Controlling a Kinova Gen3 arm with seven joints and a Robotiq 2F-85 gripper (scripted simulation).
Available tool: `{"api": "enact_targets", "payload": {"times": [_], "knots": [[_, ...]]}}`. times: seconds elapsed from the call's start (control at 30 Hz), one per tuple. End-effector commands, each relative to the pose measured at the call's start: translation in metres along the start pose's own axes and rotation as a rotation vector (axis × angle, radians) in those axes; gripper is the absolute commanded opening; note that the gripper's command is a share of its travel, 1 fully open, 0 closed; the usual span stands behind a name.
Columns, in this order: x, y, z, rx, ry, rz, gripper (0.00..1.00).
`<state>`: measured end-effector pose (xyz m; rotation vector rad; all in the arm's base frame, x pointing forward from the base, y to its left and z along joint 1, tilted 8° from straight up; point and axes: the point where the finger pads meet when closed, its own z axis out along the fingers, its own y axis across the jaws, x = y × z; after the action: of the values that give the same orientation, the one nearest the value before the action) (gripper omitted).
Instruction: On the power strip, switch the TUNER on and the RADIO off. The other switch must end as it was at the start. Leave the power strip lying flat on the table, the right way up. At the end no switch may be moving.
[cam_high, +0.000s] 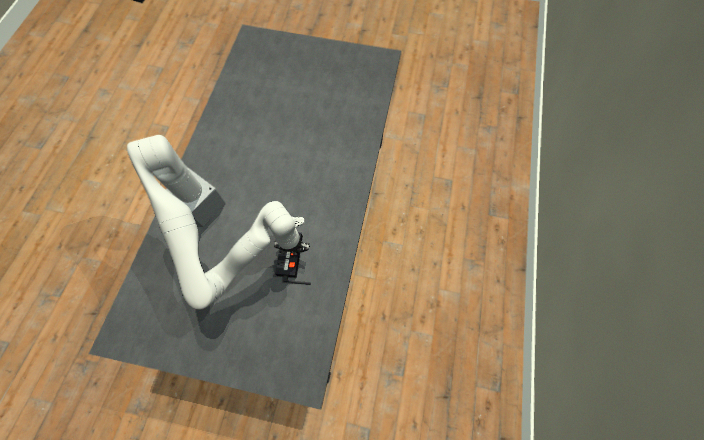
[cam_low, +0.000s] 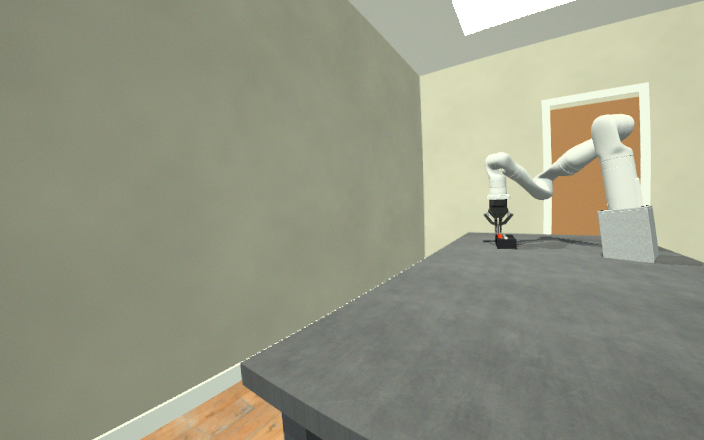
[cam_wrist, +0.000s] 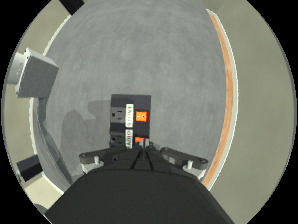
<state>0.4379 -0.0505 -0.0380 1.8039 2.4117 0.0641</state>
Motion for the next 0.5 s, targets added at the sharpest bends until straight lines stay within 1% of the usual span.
{"api": "enact_targets", "payload": {"times": [0.0, 0.47], "knots": [[0.0015, 0.0027, 0.0025, -0.005, 0.004, -0.003, 0.00], [0.0010, 0.0029, 0.0086, -0.007, 0.005, 0.000, 0.00]]}}
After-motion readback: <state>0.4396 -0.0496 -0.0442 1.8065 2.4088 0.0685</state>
